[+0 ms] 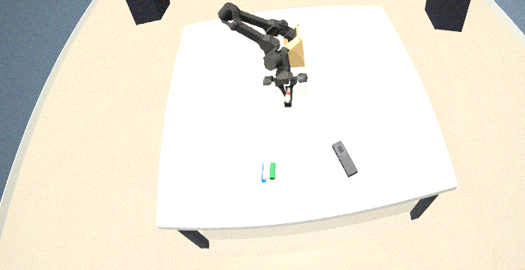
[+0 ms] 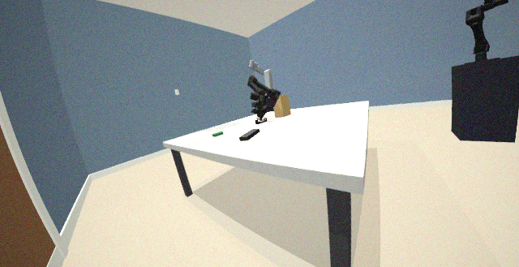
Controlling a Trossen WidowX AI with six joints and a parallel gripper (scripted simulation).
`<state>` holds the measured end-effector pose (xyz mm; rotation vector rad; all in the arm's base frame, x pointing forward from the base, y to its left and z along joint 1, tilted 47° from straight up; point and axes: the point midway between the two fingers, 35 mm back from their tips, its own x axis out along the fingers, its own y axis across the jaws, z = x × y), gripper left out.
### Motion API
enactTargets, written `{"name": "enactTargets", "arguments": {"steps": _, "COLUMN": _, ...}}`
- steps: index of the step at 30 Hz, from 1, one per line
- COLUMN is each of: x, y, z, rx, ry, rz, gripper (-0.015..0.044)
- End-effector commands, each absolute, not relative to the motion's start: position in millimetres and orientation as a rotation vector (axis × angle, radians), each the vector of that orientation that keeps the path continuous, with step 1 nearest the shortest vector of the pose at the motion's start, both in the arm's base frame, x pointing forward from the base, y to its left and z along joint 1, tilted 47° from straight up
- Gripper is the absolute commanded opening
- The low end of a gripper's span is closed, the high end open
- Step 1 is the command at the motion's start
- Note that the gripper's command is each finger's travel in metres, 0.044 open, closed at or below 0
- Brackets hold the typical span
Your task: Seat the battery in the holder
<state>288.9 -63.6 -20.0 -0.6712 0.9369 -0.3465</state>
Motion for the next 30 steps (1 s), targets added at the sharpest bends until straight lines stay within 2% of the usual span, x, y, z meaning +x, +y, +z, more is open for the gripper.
{"name": "enactTargets", "arguments": {"steps": 1, "x": 286.6, "y": -63.8, "z": -19.7, "rx": -0.681, "ry": 0.922, "rz": -0.33, "gripper": 0.0072}}
{"name": "enactTargets", "arguments": {"steps": 30, "x": 264.9, "y": -67.1, "z": -23.9, "rx": -0.68, "ry": 0.921, "rz": -0.322, "gripper": 0.0072}}
